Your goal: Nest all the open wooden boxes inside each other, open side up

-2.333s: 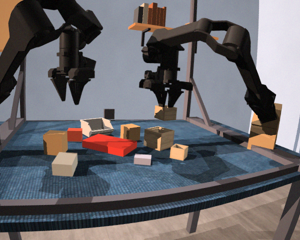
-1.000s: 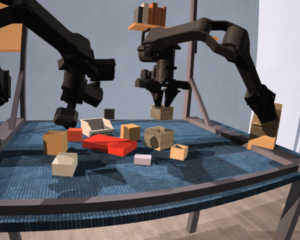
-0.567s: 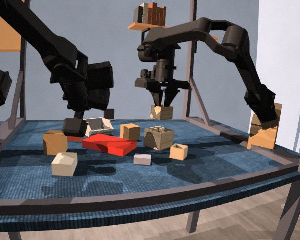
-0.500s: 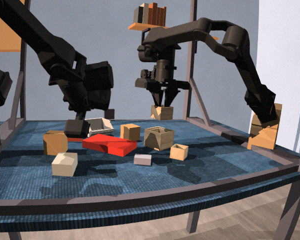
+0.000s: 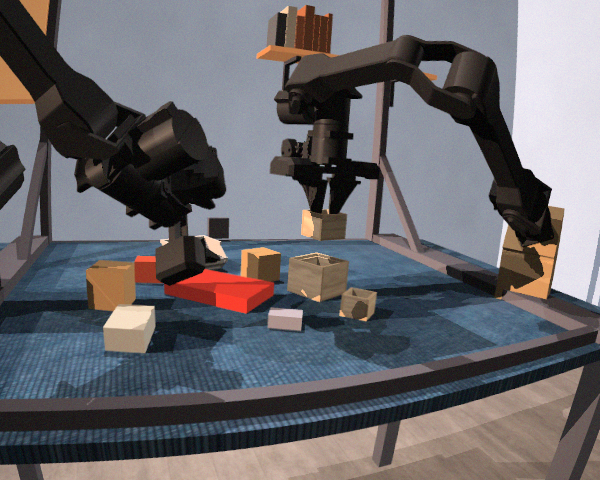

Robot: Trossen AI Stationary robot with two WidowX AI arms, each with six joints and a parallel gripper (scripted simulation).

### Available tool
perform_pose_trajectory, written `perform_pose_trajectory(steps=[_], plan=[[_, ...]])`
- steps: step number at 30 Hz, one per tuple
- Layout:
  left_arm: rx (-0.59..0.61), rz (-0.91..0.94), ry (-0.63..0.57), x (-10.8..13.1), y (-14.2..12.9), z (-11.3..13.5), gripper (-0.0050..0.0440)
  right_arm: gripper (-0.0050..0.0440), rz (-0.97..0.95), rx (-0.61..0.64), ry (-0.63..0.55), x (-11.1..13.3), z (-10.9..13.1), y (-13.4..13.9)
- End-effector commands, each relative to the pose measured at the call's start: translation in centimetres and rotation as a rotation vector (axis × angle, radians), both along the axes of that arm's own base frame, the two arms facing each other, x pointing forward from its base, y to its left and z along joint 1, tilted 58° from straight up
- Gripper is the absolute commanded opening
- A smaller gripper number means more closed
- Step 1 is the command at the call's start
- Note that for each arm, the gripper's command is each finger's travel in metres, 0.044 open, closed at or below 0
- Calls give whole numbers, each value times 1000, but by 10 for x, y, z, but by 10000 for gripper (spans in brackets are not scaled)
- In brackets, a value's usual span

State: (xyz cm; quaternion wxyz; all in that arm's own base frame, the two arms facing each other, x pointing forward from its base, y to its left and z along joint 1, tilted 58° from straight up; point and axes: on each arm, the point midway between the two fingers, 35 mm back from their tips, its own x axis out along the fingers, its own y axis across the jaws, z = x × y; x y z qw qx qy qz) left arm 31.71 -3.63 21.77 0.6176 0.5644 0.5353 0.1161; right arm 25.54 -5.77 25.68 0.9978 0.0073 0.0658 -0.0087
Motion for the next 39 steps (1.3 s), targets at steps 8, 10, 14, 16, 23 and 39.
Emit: perform_pose_trajectory(steps=[8,10,14,16,23,39], plan=[[-2,-4,-4,1,-1,3,216,400,75,-334,-271,-34,40,-2],[-2,-4,-4,1,-1,3,216,400,81,-391,-296,-39,44,0],[-2,-4,-4,1,-1,3,216,400,87,-473,-331,-45,49,2],[-2,-4,-4,1,-1,3,216,400,95,-544,-349,-52,50,4],[-2,-4,-4,1,-1,3,216,400,111,-721,-386,-65,52,12],[-2,-4,-4,1,-1,3,216,400,134,-969,-403,-79,49,23]])
